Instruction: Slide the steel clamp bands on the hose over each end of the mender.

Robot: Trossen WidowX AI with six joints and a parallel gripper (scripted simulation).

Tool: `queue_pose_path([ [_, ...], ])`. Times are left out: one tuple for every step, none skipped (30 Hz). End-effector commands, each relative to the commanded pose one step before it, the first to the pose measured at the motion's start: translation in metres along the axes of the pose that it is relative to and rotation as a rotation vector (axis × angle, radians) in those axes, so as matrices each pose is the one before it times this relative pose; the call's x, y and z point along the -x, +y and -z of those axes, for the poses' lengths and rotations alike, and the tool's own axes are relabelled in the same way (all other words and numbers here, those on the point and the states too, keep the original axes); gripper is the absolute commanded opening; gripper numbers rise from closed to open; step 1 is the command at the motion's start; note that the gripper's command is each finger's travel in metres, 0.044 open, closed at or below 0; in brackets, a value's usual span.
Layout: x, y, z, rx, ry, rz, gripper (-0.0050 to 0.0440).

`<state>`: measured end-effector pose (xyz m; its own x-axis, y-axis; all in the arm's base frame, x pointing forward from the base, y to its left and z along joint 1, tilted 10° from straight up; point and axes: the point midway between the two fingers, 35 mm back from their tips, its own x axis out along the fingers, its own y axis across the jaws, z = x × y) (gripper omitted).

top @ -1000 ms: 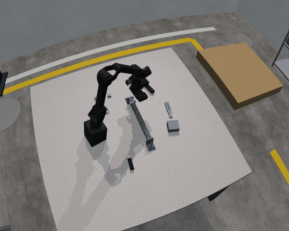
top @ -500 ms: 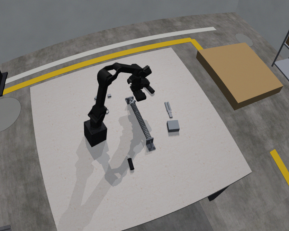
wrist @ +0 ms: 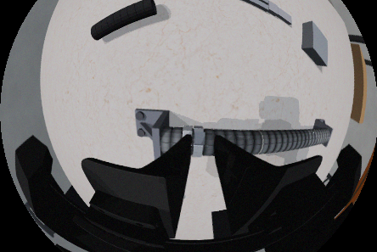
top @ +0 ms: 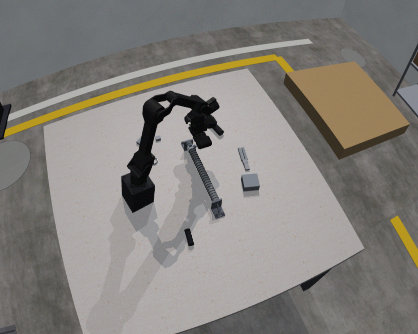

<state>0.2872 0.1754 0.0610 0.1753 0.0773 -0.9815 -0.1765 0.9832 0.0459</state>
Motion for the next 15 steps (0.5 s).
queue_pose_path([
  [-0.01276, -0.00203, 0.0033, -0.00451, 0.01702, 0.01139, 0.009],
  [-0.00163, -0.00002, 0.00004, 0.0, 0.0, 0.0, 0.009],
  [0.0, 0.0, 0.0, 0.0, 0.0, 0.0, 0.009],
  [0.0, 0.0, 0.0, 0.0, 0.0, 0.0, 0.009],
  [-0.00162, -0.00002, 0.00005, 0.0, 0.0, 0.0, 0.009],
  [-0.00162, -0.00002, 0.00006, 0.0, 0.0, 0.0, 0.009],
  [-0.00162, -0.00003, 0.00006, 0.0, 0.0, 0.0, 0.009],
  [-0.00162, -0.00003, 0.00007, 0.0, 0.0, 0.0, 0.009],
  [-0.00162, -0.00004, 0.00008, 0.0, 0.0, 0.0, 0.009],
  [-0.00162, -0.00004, 0.00009, 0.0, 0.0, 0.0, 0.009],
  [-0.00162, -0.00004, 0.0001, 0.0, 0.0, 0.0, 0.009],
  [-0.00162, -0.00005, 0.00011, 0.0, 0.0, 0.0, 0.009],
  [-0.00162, -0.00005, 0.00012, 0.0, 0.0, 0.0, 0.009],
  [-0.00131, -0.00004, 0.0001, 0.0, 0.0, 0.0, 0.009],
  [-0.00079, -0.00003, 0.00006, 0.0, 0.0, 0.0, 0.009],
])
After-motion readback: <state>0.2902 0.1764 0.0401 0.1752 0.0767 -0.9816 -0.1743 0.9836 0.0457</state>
